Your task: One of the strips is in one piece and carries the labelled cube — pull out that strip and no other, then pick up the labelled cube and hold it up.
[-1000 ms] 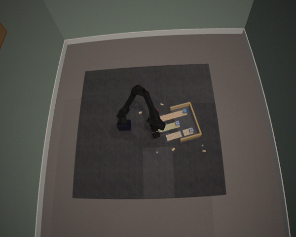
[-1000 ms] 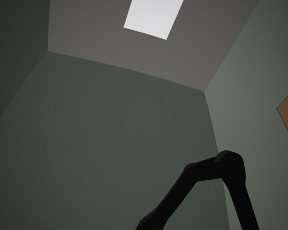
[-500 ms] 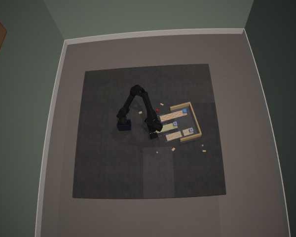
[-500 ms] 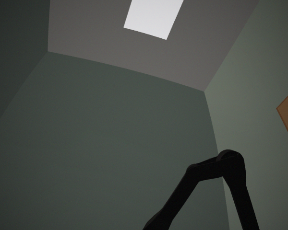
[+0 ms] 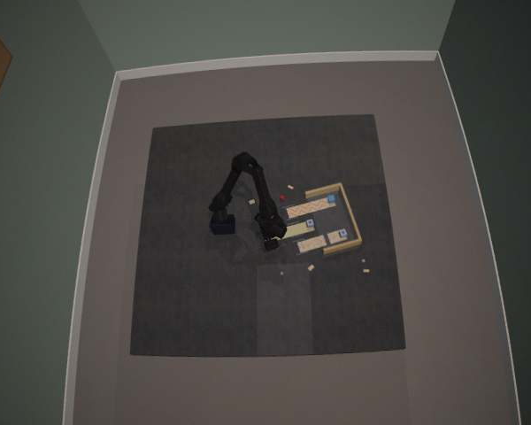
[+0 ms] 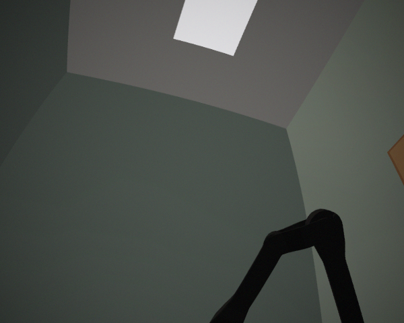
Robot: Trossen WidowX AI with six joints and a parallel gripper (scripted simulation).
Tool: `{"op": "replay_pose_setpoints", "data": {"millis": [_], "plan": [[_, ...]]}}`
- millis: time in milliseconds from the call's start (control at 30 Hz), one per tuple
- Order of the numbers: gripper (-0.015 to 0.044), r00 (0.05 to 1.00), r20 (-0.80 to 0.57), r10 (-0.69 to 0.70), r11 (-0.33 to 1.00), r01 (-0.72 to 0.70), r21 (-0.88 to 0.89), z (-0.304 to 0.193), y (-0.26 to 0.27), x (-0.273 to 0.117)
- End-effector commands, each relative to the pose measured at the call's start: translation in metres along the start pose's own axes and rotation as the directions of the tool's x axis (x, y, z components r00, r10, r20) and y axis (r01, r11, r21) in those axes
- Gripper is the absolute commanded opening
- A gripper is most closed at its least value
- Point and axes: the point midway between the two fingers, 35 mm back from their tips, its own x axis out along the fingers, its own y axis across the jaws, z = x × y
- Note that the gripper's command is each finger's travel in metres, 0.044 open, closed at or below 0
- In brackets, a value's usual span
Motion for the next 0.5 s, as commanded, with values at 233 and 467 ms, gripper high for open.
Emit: {"op": "replay_pose_setpoints", "data": {"millis": [233, 467], "plan": [[0.0000, 0.999, -0.032, 0.002, 1.000, -0.002, 0.009, -0.025, 0.002, 0.003], [0.0000, 0.999, -0.032, 0.002, 1.000, -0.002, 0.009, -0.035, 0.002, 0.003]]}}
